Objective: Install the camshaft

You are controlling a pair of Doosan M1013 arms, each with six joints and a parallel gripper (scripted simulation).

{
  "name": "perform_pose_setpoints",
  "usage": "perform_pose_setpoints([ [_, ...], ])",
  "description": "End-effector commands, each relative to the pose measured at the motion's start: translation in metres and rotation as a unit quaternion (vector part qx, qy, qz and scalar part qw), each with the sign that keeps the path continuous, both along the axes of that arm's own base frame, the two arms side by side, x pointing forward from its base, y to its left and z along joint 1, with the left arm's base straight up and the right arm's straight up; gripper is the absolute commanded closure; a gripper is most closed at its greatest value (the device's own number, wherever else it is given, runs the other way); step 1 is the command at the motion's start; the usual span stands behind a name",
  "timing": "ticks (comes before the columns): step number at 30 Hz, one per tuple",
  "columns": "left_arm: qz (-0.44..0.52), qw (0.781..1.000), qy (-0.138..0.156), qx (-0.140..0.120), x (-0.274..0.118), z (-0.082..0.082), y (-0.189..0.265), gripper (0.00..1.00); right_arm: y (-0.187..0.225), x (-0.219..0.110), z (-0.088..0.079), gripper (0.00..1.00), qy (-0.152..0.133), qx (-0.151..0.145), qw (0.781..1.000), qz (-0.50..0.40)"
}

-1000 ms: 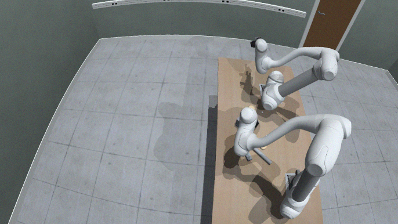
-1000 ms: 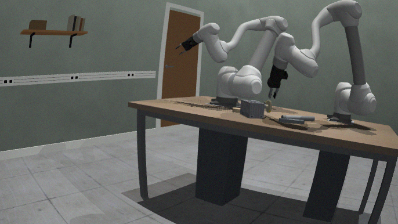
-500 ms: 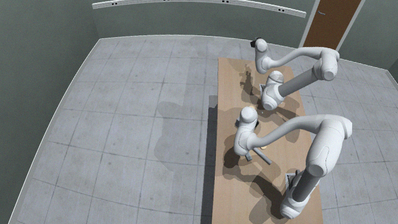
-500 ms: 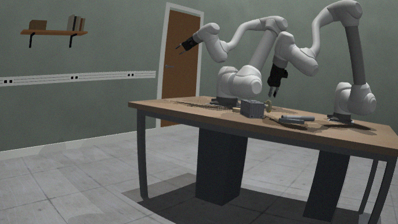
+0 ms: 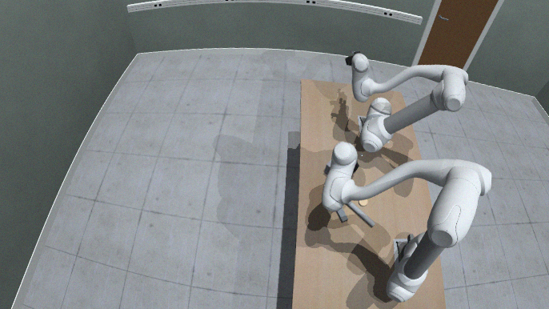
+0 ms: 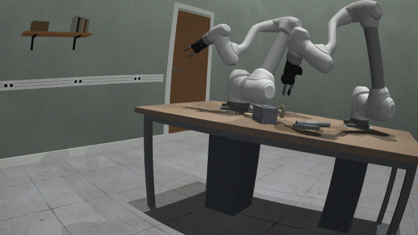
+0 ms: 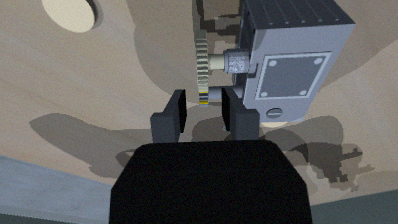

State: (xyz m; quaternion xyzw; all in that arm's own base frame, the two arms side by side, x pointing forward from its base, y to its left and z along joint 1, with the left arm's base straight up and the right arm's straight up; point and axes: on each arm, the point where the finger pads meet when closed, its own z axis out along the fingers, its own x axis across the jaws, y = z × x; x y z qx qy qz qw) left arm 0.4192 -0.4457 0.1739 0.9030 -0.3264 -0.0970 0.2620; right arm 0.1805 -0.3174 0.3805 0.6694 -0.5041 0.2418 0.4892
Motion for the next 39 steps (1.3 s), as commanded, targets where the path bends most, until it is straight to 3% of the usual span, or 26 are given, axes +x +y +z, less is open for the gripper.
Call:
perform_pose_setpoints([
  [1,0.0,1.0,-0.001,0.0,0.0,0.008,0.0,0.36,0.0,0.0,0.0,0.0,0.0,0.0,1.0,0.0],
  [9,0.0,1.0,-0.001,0.0,0.0,0.019,0.0,0.36,0.0,0.0,0.0,0.0,0.0,0.0,1.0,0.0],
  [39,0.0,1.0,-0.001,0.0,0.0,0.019,0.0,0.36,0.0,0.0,0.0,0.0,0.0,0.0,1.0,0.0],
])
